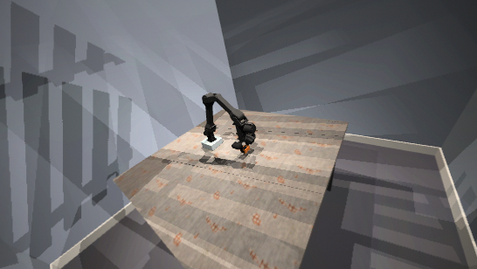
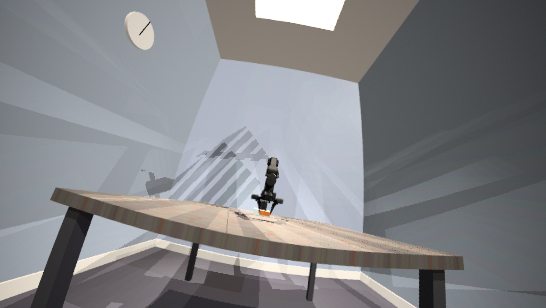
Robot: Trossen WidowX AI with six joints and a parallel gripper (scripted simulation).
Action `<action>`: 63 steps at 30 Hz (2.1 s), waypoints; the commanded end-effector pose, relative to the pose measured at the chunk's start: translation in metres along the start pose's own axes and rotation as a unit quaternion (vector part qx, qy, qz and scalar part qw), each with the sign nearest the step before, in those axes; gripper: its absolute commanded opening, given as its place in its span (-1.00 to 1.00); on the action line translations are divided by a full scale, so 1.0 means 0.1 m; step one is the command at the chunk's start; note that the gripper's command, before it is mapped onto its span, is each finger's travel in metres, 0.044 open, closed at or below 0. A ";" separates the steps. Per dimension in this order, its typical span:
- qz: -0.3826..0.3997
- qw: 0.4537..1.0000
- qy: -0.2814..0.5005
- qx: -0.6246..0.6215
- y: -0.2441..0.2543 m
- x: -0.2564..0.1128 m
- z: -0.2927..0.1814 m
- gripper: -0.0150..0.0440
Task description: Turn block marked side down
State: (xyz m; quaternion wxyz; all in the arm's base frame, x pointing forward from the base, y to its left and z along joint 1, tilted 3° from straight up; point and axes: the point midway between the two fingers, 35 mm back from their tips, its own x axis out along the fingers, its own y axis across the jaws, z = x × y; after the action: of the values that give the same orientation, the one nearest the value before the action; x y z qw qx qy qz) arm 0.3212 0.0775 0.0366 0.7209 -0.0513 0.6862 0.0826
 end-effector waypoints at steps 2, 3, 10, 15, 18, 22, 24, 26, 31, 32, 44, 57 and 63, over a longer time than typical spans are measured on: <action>0.001 1.000 -0.019 -0.001 0.00 -0.01 0.01 -0.49; 0.000 1.000 -0.027 -0.001 0.00 0.00 0.01 -0.49; 0.000 0.996 -0.085 -0.002 0.00 0.05 0.02 -0.49; -0.001 0.992 -0.125 -0.002 0.00 0.07 0.02 -0.49; -0.001 0.989 -0.149 -0.002 0.00 0.07 0.02 -0.49; -0.001 0.983 -0.182 -0.002 0.00 0.08 0.01 -0.49; 0.000 0.980 -0.198 -0.002 0.00 0.08 0.00 -0.49; 0.000 0.977 -0.214 -0.001 0.00 0.07 -0.01 -0.49; 0.000 0.967 -0.253 -0.001 0.00 0.06 -0.04 -0.49; 0.001 0.965 -0.261 -0.001 0.00 0.06 -0.04 -0.49; 0.001 0.949 -0.315 -0.001 0.00 0.15 0.01 -0.49; 0.000 0.921 -0.389 -0.001 0.01 0.38 0.12 -0.49; 0.001 0.906 -0.422 0.000 0.01 0.43 0.12 -0.49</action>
State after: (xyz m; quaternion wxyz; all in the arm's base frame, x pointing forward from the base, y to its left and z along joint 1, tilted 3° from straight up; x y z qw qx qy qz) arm 0.3410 0.0844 0.0066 0.9446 -0.0120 0.3122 0.1009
